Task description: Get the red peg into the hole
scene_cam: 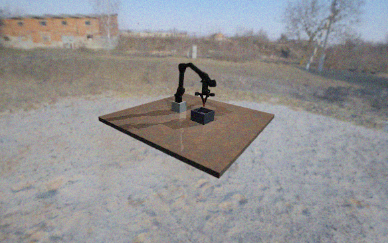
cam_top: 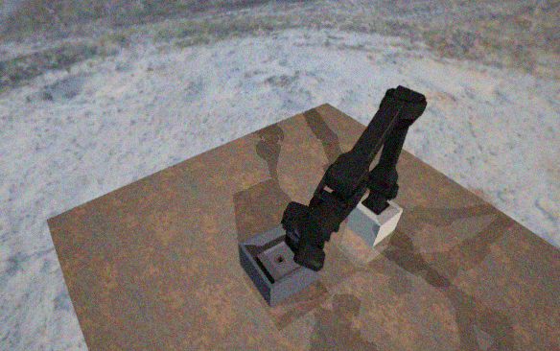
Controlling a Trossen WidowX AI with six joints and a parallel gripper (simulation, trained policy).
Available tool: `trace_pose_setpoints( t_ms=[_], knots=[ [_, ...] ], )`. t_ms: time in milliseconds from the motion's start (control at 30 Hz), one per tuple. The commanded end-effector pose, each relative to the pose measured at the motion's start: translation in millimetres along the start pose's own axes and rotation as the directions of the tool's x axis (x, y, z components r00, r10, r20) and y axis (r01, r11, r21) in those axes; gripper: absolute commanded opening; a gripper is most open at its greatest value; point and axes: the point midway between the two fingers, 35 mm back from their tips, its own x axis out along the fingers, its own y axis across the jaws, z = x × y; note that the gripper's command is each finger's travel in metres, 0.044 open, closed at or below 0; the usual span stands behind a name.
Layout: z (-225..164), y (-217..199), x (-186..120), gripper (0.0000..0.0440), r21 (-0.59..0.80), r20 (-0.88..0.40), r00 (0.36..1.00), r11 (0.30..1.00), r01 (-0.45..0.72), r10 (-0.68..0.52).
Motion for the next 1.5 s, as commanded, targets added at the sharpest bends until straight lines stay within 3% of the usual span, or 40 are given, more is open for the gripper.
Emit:
trace_pose_setpoints(
  t_ms=[0, 600, 800, 867, 1033, 1333, 1467],
  knots=[
    [13.0, -0.4, 7.1, 0.0, 0.014, -0.013, 1.0, 1.0, 0.005, -0.005],
    [51.5, -8.5, 57.7, 0.0008, 0.082, -0.085, 0.996, 0.996, 0.027, -0.02],
    [49.4, -12.6, 78.3, 0.0137, 0.056, -0.115, 0.993, 0.997, 0.045, -0.038],
    [50.1, -12.9, 83.3, 0.0151, 0.043, -0.123, 0.991, 0.998, 0.055, -0.05],
    [62.9, -6.0, 92.3, 0.0271, 0.035, -0.114, 0.993, 0.998, 0.048, -0.043],
    [92.8, 4.4, 99.0, 0.0429, 0.023, -0.066, 0.998, 0.999, 0.026, -0.025],
    [110.8, 8.8, 98.0, 0.044, 0.036, -0.022, 1.0, 0.999, 0.001, 0.0]
  ],
)
